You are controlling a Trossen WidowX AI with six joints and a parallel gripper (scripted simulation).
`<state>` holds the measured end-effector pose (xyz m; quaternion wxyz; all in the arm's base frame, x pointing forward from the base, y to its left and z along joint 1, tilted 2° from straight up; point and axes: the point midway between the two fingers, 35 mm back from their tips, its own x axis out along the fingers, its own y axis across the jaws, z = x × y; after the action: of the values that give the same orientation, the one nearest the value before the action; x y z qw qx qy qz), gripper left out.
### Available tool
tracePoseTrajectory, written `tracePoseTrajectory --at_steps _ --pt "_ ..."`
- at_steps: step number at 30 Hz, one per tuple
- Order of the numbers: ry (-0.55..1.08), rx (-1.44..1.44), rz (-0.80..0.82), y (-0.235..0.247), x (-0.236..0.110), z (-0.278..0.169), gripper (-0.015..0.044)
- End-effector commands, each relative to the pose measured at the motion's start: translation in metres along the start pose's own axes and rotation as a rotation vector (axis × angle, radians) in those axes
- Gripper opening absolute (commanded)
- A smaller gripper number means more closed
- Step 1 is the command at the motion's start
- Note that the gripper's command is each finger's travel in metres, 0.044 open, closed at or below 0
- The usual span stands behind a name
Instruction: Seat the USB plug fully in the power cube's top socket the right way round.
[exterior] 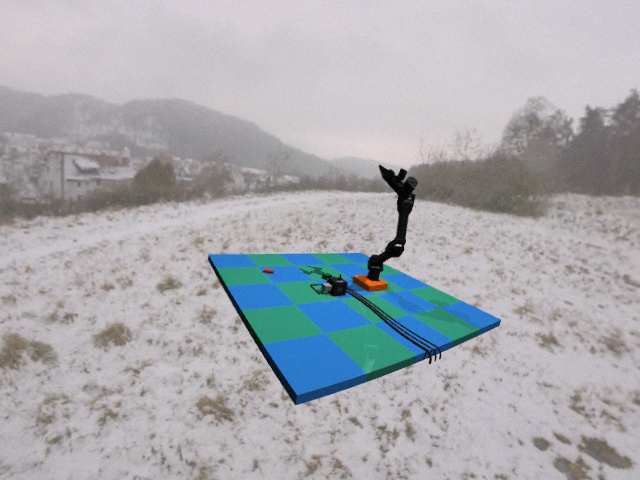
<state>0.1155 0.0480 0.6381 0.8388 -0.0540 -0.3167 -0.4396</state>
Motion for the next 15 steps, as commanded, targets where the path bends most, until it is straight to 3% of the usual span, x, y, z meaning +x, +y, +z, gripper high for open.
tracePoseTrajectory --at_steps 1,6,11,15 --pt "0.102 0.020 -0.021 -0.056 0.024 -0.011 0.0440" --pt "0.307 0.015 0.033 -0.107 0.054 -0.061 0.0440" --pt "0.419 0.009 0.103 -0.121 0.074 -0.095 0.0440" --pt "0.599 -0.040 0.207 -0.127 0.094 -0.155 0.0440"
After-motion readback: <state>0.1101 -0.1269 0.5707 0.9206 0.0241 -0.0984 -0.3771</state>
